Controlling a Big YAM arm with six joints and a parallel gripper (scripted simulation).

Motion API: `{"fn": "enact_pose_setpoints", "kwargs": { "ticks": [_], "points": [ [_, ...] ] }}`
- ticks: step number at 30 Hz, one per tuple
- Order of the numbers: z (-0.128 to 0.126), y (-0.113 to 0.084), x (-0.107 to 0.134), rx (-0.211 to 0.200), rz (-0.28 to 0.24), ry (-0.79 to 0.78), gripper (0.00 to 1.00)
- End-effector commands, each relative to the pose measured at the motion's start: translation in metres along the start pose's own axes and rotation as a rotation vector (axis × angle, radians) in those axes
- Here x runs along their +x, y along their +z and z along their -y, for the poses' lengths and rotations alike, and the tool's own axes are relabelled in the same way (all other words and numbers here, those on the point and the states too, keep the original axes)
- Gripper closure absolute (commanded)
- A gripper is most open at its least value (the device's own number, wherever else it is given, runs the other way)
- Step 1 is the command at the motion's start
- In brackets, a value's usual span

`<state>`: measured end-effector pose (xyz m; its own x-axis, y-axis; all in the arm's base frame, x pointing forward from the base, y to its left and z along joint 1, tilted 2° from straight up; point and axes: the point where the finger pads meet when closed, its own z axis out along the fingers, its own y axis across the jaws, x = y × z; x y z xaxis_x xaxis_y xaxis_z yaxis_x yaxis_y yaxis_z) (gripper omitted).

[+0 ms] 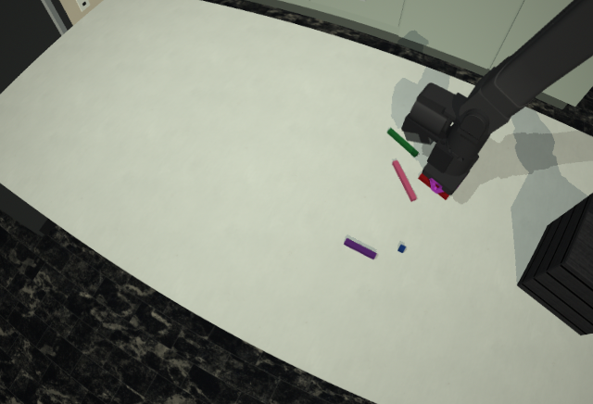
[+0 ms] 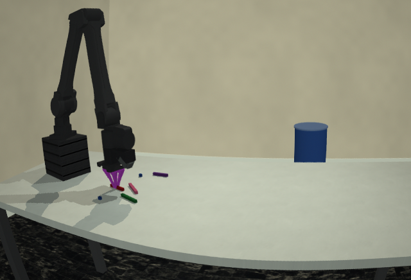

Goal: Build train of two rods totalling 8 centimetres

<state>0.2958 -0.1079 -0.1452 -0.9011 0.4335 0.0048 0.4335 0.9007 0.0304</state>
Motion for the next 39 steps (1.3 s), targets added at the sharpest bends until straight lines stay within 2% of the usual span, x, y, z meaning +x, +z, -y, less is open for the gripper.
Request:
{"fn": "enact_pose_setpoints", "kwargs": {
  "ticks": [1,29,31,35,39],
  "points": [
    [-0.005,-0.003,-0.015,-0.006,0.038,-0.005,0.96],
    [-0.005,-0.003,-0.016,-0.006,0.039,-0.005,0.96],
    [-0.005,-0.011,-0.016,-0.006,0.043,-0.005,0.96],
    [-0.004,-0.015,-0.012,-0.005,0.030,-0.005,0.96],
    [-0.001,-0.034,-0.005,-0.004,0.020,-0.004,0.96]
  ]
}}
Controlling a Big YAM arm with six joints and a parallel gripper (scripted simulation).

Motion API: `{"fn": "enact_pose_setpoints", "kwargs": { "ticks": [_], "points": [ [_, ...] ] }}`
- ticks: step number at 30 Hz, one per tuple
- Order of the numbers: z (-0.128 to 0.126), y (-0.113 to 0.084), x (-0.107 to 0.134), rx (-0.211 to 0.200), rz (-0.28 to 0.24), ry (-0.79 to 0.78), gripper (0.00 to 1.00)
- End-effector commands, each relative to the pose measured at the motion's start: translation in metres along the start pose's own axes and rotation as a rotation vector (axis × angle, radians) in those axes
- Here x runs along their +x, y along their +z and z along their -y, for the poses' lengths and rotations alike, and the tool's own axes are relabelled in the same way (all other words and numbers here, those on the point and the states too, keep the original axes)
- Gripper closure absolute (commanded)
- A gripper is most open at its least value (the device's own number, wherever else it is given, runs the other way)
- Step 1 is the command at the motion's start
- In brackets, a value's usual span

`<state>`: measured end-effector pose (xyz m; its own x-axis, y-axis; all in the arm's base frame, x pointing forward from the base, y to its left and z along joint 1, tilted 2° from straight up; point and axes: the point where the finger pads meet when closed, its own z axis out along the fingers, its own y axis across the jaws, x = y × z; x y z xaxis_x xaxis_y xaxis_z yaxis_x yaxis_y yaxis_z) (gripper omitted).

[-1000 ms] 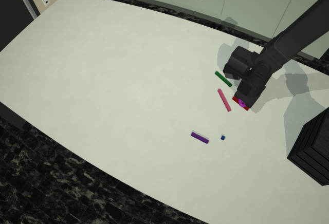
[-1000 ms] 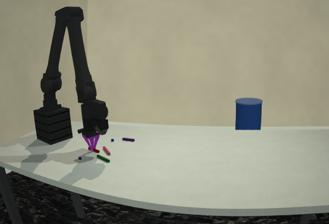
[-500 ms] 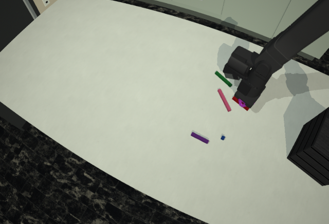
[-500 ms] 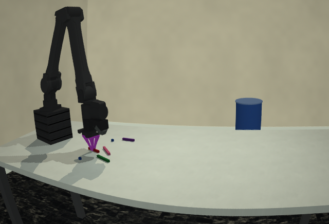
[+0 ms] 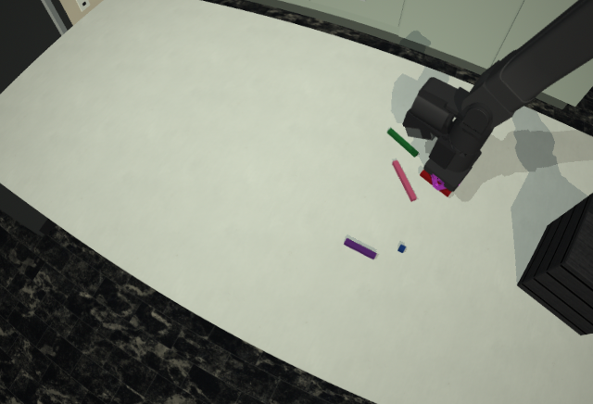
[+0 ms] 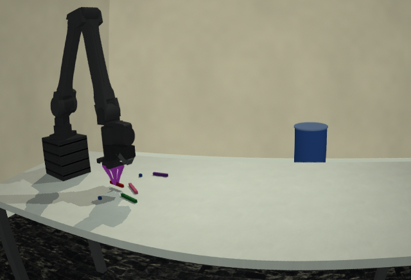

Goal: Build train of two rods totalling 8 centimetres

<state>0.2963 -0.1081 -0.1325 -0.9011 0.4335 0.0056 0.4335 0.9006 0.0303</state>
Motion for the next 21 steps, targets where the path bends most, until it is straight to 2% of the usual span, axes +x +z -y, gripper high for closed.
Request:
{"fn": "enact_pose_setpoints", "kwargs": {
  "ticks": [1,5,9,11,12,13,14,16,21],
  "points": [
    [0.001,-0.028,-0.005,-0.004,0.023,-0.004,0.96],
    [0.001,-0.066,-0.025,-0.007,0.058,0.000,0.96],
    [-0.001,-0.093,-0.026,-0.007,0.062,-0.007,0.96],
    [-0.001,-0.093,-0.026,-0.007,0.062,-0.007,0.96],
    [0.000,-0.088,-0.020,-0.005,0.030,0.000,0.96],
    [0.001,-0.090,-0.017,-0.004,0.025,0.001,0.96],
    [0.002,-0.086,-0.002,-0.003,-0.002,0.001,0.96],
    [0.001,-0.096,-0.007,-0.004,0.027,-0.001,0.96],
    [0.001,-0.095,-0.008,-0.004,0.023,-0.002,0.96]
  ]
}}
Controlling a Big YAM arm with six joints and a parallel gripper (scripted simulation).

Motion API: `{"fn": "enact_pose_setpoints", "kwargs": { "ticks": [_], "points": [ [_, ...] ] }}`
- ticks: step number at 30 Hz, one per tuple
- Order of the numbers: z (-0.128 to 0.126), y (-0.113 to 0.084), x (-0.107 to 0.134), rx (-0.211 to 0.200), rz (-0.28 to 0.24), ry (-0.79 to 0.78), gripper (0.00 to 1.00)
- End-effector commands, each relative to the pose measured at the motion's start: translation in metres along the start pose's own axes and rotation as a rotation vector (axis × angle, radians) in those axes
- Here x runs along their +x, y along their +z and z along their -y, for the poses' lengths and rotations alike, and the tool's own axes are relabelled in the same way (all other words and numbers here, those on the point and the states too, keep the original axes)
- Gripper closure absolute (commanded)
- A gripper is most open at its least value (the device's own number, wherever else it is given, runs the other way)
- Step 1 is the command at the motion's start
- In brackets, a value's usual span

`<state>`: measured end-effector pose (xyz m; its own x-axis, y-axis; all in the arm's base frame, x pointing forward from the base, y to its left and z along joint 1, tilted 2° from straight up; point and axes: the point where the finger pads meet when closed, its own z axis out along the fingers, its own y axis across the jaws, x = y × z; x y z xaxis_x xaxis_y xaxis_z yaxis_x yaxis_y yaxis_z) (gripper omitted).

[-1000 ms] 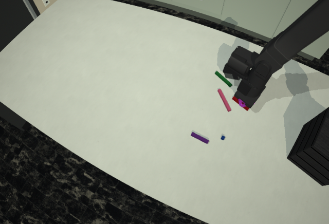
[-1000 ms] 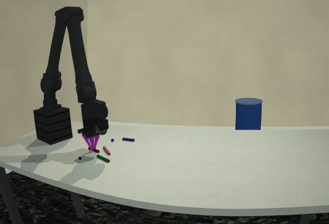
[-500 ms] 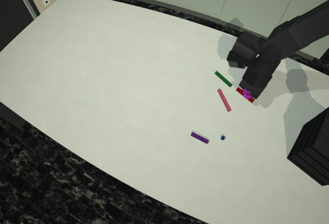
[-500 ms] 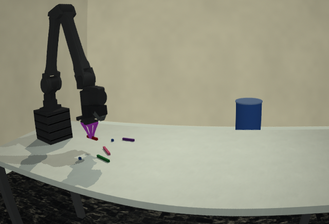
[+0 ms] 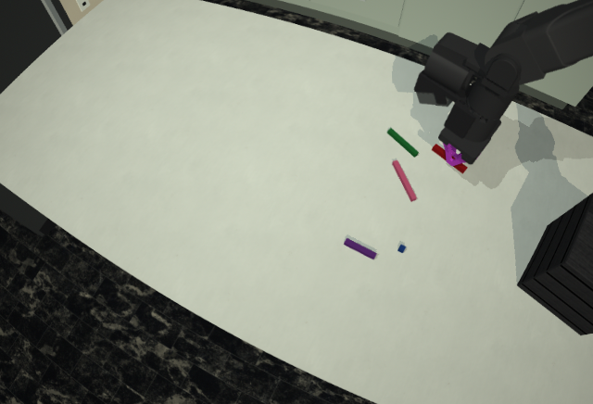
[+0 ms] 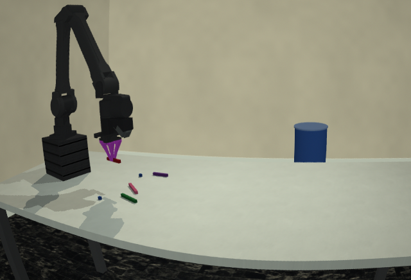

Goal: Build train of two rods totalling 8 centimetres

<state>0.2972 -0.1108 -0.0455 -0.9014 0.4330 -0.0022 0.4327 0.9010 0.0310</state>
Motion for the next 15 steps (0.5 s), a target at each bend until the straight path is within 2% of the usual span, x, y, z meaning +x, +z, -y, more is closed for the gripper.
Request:
{"fn": "enact_pose_setpoints", "kwargs": {
  "ticks": [1,3,5,7,9,11,12,13,15],
  "points": [
    [0.001,-0.007,-0.006,-0.004,0.015,-0.001,0.96],
    [-0.001,-0.008,-0.008,-0.004,0.016,-0.005,0.96],
    [-0.016,-0.008,-0.022,-0.005,0.023,-0.018,0.96],
    [-0.016,-0.008,-0.022,-0.005,0.023,-0.018,0.96],
    [-0.043,-0.009,-0.028,-0.005,0.023,-0.060,0.96],
    [-0.084,-0.009,-0.032,-0.007,0.024,-0.121,0.96],
    [-0.101,-0.009,-0.031,-0.009,0.024,-0.153,0.96],
    [-0.106,-0.009,-0.032,-0.009,0.024,-0.153,0.96],
    [-0.145,-0.009,-0.030,-0.011,0.024,-0.206,0.96]
  ]
}}
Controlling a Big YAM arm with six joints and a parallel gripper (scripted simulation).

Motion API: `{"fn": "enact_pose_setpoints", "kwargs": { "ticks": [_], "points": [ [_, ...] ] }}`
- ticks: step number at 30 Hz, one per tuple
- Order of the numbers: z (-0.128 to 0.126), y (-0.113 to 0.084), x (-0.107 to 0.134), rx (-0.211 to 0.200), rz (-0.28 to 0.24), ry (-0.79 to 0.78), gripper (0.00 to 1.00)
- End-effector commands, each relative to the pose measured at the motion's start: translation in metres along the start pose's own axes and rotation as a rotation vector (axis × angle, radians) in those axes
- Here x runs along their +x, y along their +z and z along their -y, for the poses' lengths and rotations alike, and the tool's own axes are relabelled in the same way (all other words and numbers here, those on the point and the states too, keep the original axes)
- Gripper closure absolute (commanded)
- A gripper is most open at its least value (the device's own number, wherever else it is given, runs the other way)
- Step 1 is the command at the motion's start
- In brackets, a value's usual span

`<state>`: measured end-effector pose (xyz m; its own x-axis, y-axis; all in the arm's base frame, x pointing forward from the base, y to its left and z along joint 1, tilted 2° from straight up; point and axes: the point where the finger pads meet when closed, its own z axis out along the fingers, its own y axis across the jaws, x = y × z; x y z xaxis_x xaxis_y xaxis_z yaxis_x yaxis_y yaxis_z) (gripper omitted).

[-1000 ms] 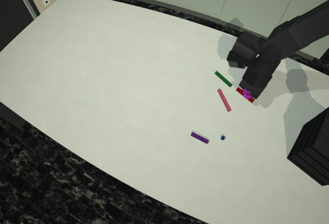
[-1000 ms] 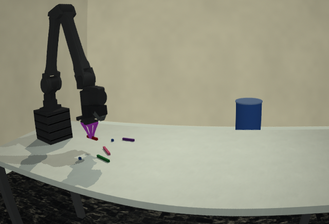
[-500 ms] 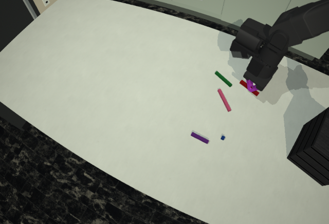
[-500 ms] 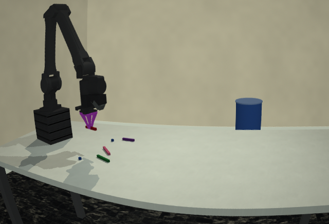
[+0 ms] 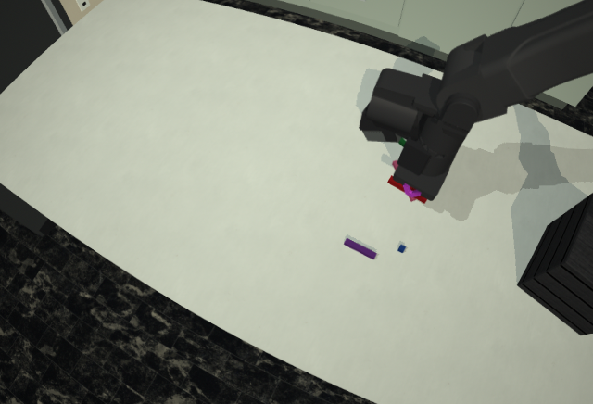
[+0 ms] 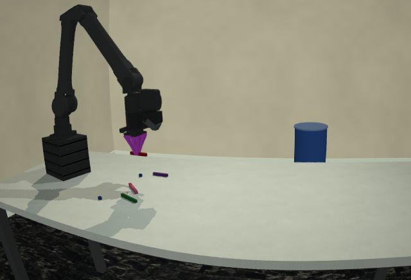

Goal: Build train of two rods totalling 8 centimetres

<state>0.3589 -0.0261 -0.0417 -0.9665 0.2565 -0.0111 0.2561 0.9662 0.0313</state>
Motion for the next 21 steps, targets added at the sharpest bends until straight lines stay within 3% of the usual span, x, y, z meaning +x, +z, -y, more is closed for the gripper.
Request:
{"fn": "enact_pose_setpoints", "kwargs": {
  "ticks": [1,3,4,9,16,21],
  "points": [
    [-0.052,-0.009,-0.019,-0.008,0.022,-0.036,0.96],
    [-0.064,-0.009,-0.019,-0.009,0.022,-0.051,0.96],
    [-0.057,-0.003,0.001,0.000,-0.006,-0.051,0.96],
    [-0.049,-0.004,-0.003,0.001,-0.002,-0.029,0.96],
    [-0.059,-0.005,-0.003,-0.003,0.003,-0.058,0.96],
    [-0.052,0.005,-0.005,-0.003,0.004,-0.040,0.96]
  ]
}}
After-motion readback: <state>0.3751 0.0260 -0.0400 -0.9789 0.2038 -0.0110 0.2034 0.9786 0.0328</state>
